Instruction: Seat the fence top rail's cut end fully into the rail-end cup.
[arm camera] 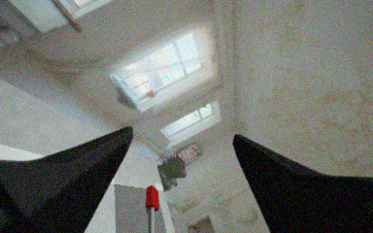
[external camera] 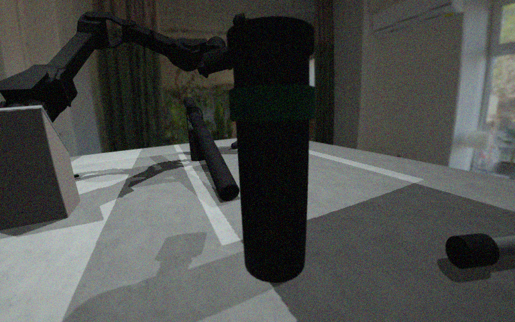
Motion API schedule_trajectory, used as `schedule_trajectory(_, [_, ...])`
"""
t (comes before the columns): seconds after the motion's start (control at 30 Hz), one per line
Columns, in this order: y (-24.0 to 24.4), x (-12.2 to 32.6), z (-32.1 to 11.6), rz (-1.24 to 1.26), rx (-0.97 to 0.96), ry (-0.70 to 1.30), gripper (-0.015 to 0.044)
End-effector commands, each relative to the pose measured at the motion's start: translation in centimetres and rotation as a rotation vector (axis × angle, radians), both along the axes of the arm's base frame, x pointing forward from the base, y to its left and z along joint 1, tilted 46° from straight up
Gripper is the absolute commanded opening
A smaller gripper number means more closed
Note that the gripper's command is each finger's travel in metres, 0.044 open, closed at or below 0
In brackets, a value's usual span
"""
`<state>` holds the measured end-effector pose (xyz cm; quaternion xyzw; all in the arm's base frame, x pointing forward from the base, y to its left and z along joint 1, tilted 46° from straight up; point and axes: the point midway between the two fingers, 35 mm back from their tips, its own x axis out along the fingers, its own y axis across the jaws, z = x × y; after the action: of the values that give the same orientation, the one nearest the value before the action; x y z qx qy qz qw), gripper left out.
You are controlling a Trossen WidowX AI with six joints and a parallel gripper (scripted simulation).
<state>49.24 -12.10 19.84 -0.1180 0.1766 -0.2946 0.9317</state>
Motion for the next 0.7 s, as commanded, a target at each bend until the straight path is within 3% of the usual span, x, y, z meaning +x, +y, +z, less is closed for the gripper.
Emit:
schedule_trajectory(0.0, [-3.5,-3.0,-5.9,0.133,0.137,0.276,0.0440])
schedule_trajectory(0.3, [-4.8,-12.9,-13.4,0.365,0.655,0.573,0.0440])
schedule_trajectory(0.53, [-2.8,-20.3,-11.9,0.505,1.238,0.436,0.0440])
schedule_trajectory(0.67, [-2.6,-21.0,-11.3,0.514,1.307,0.391,0.0440])
